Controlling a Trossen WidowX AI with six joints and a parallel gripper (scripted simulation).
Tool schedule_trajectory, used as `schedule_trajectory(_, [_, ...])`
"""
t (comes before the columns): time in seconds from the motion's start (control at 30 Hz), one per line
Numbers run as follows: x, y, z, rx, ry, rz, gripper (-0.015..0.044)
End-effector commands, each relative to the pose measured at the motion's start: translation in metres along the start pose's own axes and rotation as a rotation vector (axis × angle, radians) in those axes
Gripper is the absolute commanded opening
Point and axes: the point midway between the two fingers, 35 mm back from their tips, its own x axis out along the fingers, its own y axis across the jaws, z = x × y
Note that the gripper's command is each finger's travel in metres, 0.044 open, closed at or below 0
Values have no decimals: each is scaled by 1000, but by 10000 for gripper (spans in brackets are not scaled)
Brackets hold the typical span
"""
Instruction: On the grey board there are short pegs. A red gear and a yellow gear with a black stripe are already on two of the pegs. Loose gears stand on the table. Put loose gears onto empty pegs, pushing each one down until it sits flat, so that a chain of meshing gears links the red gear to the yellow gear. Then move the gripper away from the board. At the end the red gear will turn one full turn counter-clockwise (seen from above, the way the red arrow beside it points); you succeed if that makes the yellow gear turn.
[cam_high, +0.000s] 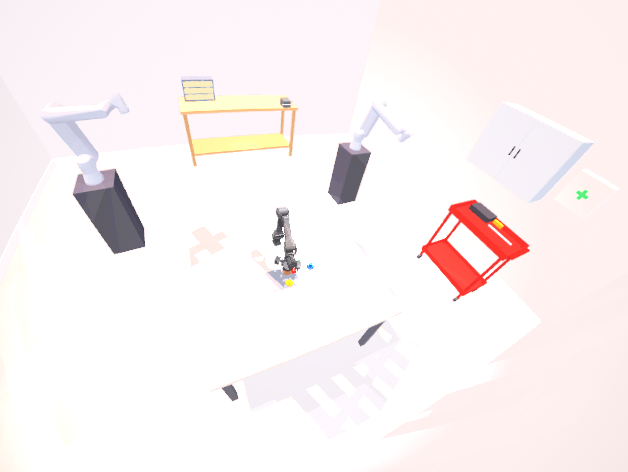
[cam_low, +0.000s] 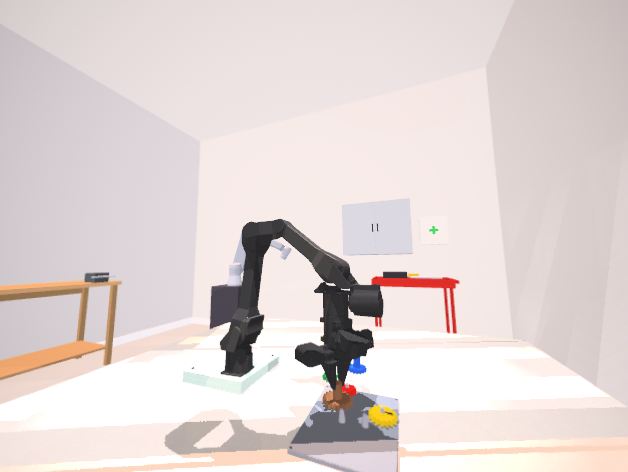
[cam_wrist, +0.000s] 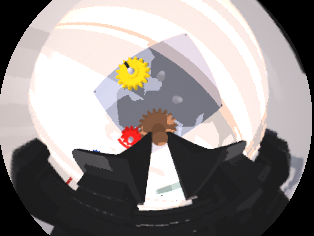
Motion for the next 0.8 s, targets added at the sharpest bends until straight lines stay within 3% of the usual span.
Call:
schedule_trajectory(0.0, [1, 0, -1, -66, 1, 0, 0])
schedule_trajectory(0.13, [2, -1, 0, -121, 1, 0, 0])
schedule_trajectory(0.33, [-1, 0, 0, -52, 1, 0, 140])
schedule_trajectory(0.77, [-48, 0, -1, 10, 0, 0, 140])
